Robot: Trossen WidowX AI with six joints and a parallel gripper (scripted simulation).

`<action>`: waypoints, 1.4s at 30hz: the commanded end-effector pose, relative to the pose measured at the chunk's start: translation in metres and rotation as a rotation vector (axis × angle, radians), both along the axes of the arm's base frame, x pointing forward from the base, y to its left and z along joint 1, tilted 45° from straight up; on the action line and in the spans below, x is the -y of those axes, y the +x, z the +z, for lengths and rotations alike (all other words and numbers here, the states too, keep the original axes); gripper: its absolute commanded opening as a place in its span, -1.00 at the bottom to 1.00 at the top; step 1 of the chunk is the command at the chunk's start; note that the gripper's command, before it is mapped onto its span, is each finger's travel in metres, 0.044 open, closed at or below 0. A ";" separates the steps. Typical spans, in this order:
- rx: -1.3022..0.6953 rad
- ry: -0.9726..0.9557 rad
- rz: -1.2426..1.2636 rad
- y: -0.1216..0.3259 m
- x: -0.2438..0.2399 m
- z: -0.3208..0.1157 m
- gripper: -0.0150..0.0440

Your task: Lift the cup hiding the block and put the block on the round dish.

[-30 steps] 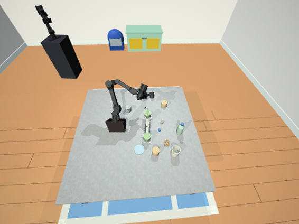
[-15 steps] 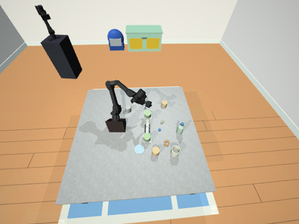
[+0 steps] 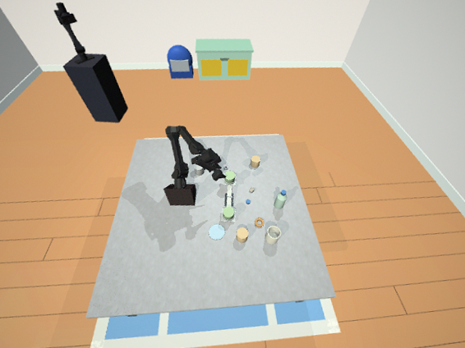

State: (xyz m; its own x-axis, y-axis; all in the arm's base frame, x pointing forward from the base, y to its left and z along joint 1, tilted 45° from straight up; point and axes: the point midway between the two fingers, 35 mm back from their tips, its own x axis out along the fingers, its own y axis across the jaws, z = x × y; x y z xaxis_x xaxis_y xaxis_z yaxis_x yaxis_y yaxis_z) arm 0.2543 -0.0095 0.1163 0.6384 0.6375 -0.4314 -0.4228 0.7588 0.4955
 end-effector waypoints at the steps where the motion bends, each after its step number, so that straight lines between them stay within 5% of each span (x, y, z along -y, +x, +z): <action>1: -0.113 0.052 -0.099 -0.020 0.012 -0.017 1.00; 17: -0.292 0.171 -0.263 -0.054 0.025 -0.037 1.00; 42: -0.101 -0.257 0.320 0.013 0.050 -0.079 1.00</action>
State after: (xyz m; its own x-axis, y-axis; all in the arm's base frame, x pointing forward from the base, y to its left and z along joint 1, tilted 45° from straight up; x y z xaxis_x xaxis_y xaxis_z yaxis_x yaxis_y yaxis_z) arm 0.2554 -0.0577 0.0481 0.4205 0.6504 -0.6326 -0.5347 0.7409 0.4064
